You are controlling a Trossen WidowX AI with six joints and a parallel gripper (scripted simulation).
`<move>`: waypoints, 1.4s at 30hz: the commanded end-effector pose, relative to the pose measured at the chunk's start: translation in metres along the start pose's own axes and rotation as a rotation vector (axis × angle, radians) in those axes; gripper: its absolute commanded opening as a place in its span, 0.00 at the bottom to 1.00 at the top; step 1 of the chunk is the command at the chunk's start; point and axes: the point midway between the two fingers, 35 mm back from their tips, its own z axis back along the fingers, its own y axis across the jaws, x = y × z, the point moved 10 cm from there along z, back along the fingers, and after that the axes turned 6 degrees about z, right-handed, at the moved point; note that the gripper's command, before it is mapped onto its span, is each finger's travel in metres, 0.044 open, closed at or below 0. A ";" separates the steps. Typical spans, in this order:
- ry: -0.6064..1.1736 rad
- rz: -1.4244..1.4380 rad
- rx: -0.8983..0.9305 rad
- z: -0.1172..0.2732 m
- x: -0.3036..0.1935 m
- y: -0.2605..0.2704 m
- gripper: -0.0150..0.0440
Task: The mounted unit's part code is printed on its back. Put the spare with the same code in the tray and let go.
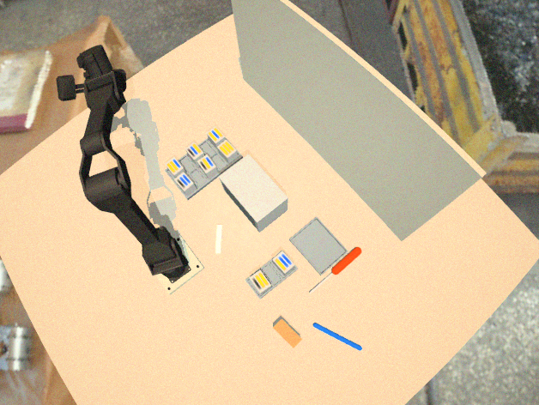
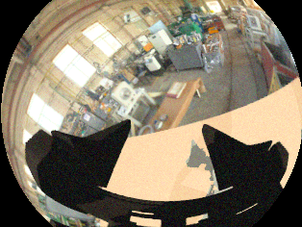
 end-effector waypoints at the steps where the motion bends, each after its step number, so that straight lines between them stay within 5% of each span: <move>1: 0.014 -0.063 -0.192 0.034 0.013 -0.047 1.00; 19: 0.163 -0.430 -0.845 0.228 0.016 -0.168 1.00; 35: 0.404 -0.949 -1.192 0.428 -0.043 -0.154 1.00; 42: 0.420 -0.988 -1.200 0.438 -0.047 -0.149 1.00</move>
